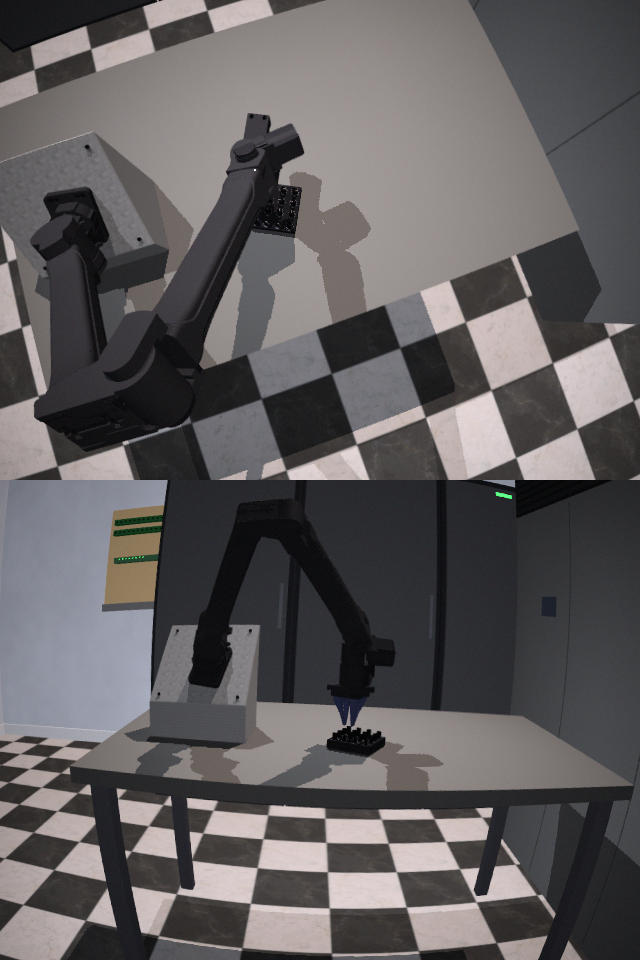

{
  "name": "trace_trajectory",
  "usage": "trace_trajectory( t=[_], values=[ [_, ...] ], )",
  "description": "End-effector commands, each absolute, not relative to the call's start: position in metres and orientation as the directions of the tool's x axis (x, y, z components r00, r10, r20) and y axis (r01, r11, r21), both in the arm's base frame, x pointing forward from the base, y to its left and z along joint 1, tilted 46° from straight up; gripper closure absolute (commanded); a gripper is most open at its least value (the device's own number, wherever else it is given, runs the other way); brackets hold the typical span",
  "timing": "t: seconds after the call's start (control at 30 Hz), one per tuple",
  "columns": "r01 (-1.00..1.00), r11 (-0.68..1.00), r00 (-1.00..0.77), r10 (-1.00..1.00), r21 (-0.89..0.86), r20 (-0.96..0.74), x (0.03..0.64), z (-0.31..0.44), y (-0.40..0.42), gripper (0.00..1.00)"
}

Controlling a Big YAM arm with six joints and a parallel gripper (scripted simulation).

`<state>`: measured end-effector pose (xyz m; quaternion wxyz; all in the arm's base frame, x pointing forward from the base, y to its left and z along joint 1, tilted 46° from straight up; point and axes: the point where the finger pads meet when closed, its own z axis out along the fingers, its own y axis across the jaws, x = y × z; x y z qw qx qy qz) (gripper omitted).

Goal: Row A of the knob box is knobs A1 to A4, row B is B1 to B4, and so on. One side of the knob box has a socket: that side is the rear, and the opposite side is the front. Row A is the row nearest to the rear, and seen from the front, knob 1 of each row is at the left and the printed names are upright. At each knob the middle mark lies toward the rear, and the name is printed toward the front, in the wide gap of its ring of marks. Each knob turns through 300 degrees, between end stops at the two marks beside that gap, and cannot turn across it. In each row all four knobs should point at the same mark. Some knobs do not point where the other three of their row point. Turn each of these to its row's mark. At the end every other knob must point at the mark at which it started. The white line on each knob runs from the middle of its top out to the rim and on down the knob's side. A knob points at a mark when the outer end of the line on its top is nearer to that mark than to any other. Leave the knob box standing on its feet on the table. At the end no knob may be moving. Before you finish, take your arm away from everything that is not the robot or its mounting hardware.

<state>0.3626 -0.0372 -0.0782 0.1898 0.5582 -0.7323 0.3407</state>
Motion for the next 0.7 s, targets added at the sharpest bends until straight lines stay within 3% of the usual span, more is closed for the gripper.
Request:
trace_trajectory(
  t=[0.0,0.67],
  values=[
    [-0.941,0.148,-0.319,-0.691,-0.305,0.648,0.3753,-0.08,-0.0398,0.81],
    [-0.944,0.141,-0.31,-0.692,-0.299,0.652,0.3703,-0.0861,-0.0456,0.81]
  ],
)
